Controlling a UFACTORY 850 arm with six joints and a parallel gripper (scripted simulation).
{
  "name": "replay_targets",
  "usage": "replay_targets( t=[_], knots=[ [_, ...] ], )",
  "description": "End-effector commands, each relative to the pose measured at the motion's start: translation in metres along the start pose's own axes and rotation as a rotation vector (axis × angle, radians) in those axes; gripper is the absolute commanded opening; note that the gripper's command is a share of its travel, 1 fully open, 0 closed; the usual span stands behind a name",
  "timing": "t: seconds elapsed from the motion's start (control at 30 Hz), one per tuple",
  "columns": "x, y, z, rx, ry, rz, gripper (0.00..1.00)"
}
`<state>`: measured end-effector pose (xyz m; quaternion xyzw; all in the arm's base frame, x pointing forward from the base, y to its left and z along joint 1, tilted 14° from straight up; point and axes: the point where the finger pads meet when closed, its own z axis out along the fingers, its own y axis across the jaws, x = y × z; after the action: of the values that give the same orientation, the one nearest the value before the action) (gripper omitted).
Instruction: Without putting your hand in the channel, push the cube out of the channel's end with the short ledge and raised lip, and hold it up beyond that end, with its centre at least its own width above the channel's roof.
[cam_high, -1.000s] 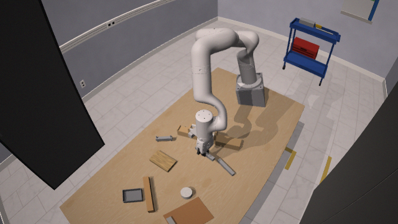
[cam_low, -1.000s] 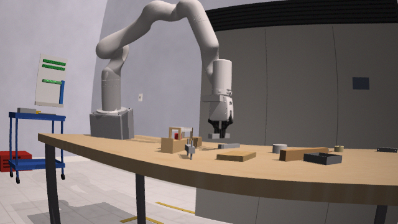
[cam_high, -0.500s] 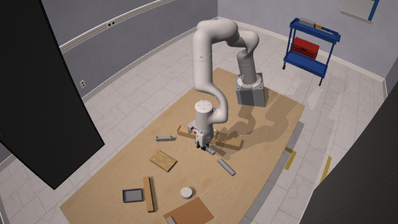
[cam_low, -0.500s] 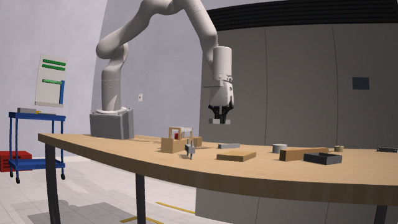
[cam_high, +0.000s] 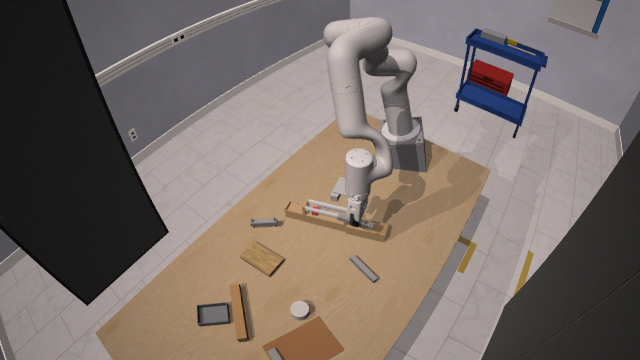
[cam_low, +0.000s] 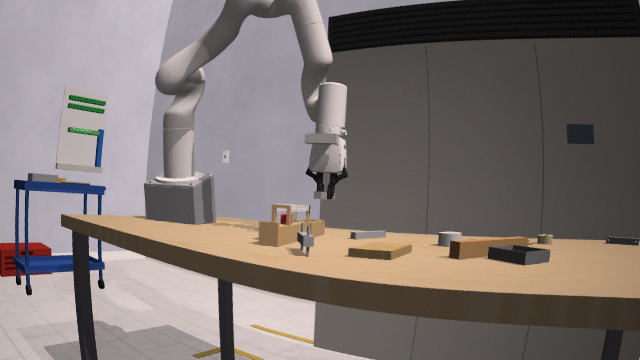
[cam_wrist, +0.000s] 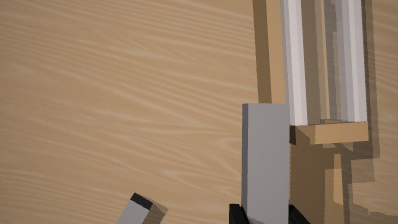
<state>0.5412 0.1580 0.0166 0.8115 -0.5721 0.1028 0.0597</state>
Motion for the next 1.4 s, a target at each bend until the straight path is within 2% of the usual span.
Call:
replay_targets(
  t=[0.0, 0.07, 0.3, 0.6, 0.9, 1.37],
  knots=[
    [-0.034, 0.056, -0.004, 0.032, 0.001, -0.07, 0.0],
    [-0.034, 0.056, 0.0, 0.032, 0.002, -0.07, 0.0],
    [-0.034, 0.055, 0.04, 0.032, 0.002, -0.07, 0.0],
    [-0.034, 0.055, 0.044, 0.032, 0.002, -0.07, 0.0],
    [-0.034, 0.055, 0.064, 0.032, 0.002, -0.07, 0.0],
    [-0.034, 0.054, 0.066, 0.032, 0.002, -0.07, 0.0]
  ],
)
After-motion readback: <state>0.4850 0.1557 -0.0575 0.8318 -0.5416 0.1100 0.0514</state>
